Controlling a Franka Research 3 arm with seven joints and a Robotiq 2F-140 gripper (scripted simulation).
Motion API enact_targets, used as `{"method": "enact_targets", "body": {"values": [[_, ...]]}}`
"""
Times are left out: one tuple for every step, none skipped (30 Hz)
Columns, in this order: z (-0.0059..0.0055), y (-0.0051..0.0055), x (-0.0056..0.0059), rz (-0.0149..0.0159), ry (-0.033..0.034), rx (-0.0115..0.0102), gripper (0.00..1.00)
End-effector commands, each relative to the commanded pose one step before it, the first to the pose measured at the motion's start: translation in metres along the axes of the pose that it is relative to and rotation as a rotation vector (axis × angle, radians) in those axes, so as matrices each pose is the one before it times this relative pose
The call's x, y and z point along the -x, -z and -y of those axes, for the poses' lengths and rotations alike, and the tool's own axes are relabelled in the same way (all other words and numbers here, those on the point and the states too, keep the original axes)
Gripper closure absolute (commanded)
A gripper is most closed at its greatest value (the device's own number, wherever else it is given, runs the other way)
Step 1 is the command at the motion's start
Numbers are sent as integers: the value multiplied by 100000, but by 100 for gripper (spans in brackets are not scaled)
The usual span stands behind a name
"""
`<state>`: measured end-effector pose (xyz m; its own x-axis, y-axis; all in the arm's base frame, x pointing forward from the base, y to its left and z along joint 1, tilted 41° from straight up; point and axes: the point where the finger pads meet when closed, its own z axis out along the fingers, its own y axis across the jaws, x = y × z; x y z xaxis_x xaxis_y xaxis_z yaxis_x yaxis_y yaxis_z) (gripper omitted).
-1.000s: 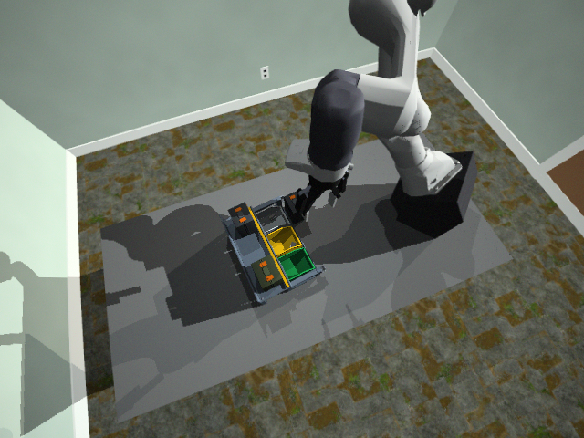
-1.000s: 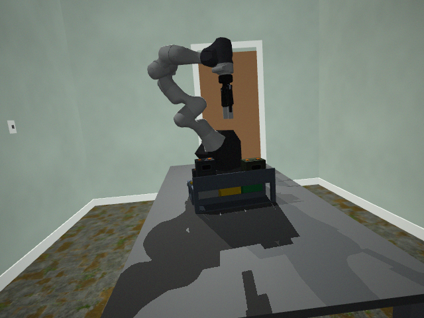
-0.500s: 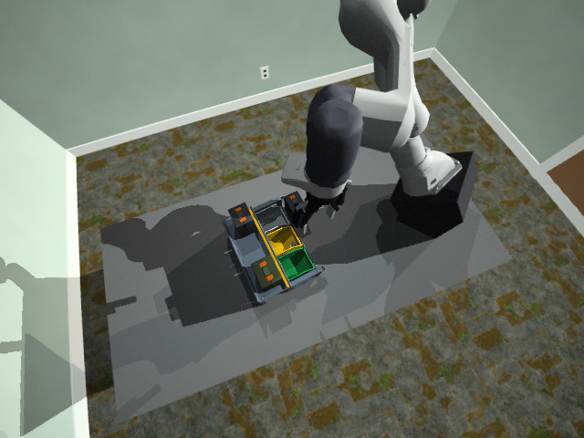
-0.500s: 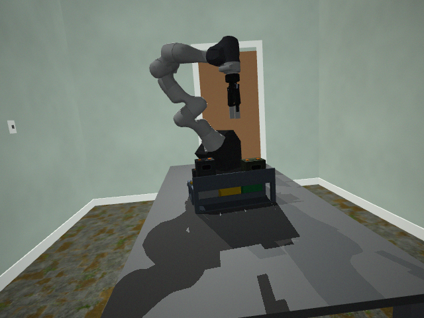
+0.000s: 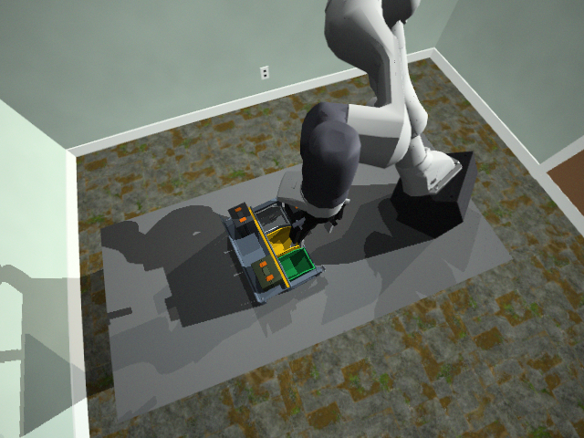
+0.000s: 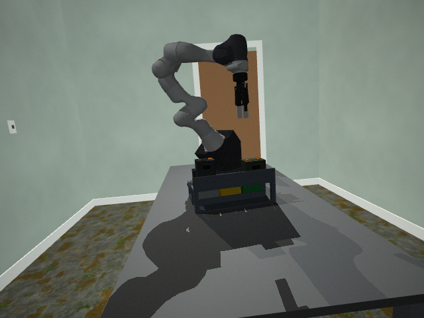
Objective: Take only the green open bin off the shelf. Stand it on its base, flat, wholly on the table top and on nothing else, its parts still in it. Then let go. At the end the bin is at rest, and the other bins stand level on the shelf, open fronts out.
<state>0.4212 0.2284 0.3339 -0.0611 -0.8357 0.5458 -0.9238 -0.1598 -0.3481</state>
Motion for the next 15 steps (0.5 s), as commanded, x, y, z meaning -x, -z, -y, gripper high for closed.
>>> {"method": "enact_targets", "body": {"values": [[-131, -13, -188, -146, -468, 28, 43], [-132, -21, -190, -154, -468, 38, 43], [-132, -21, -190, -154, -468, 38, 43], [-131, -22, -191, -154, -468, 38, 43], [-130, -22, -192, -154, -468, 38, 43], [0, 0, 0, 0, 0, 0, 43], [0, 0, 0, 0, 0, 0, 43], [0, 0, 0, 0, 0, 0, 43], [0, 0, 0, 0, 0, 0, 43], [0, 0, 0, 0, 0, 0, 43], [0, 0, 0, 0, 0, 0, 43], [0, 0, 0, 0, 0, 0, 43], [0, 0, 0, 0, 0, 0, 43], [0, 0, 0, 0, 0, 0, 43], [0, 0, 0, 0, 0, 0, 43]]}}
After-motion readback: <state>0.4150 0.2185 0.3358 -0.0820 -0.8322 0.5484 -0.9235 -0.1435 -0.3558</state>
